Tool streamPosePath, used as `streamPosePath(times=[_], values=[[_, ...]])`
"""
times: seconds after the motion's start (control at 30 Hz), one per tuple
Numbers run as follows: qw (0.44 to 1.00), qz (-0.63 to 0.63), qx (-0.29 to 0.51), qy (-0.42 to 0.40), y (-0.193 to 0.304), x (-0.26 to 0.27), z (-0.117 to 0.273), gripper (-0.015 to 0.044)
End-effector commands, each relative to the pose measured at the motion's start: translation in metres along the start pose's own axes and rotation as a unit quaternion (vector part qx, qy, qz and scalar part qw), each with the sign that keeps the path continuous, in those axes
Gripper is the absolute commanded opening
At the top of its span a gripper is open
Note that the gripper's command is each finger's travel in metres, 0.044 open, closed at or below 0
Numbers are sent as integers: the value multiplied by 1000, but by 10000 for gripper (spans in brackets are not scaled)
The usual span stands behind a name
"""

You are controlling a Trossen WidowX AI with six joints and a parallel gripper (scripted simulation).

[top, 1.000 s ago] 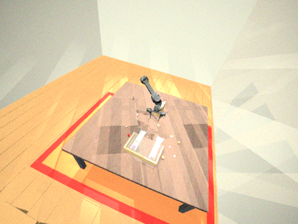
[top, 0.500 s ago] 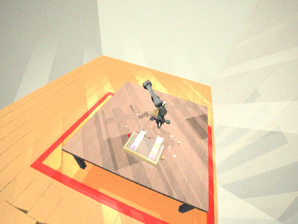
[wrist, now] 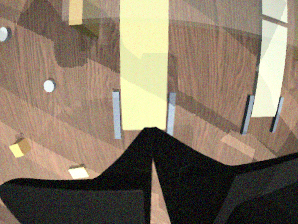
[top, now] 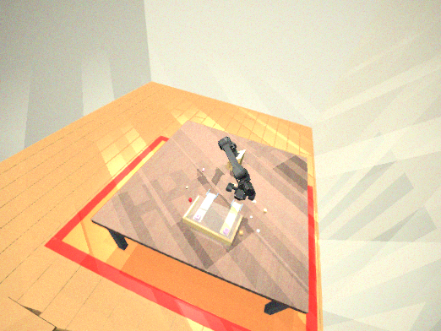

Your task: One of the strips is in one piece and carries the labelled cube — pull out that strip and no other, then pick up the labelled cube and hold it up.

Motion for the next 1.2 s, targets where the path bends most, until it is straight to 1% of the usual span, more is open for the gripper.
streamPosePath(times=[0.0, 0.17, 1.17], values=[[999, -11, 36, 6, 1, 0, -11, 0], [999, -11, 36, 6, 1, 0, -13, 0], [999, -11, 36, 7, 4, 3, -63, 0]])
Point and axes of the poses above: the point midway between the two fingers, 35 mm back from their tips, its own z axis back along the fingers, its own x axis across the jaws, y = z × x, the point moved 3 cm from there along z, back along the fingers, and after that the axes turned 11 degrees about z, right-handed, at the moved point
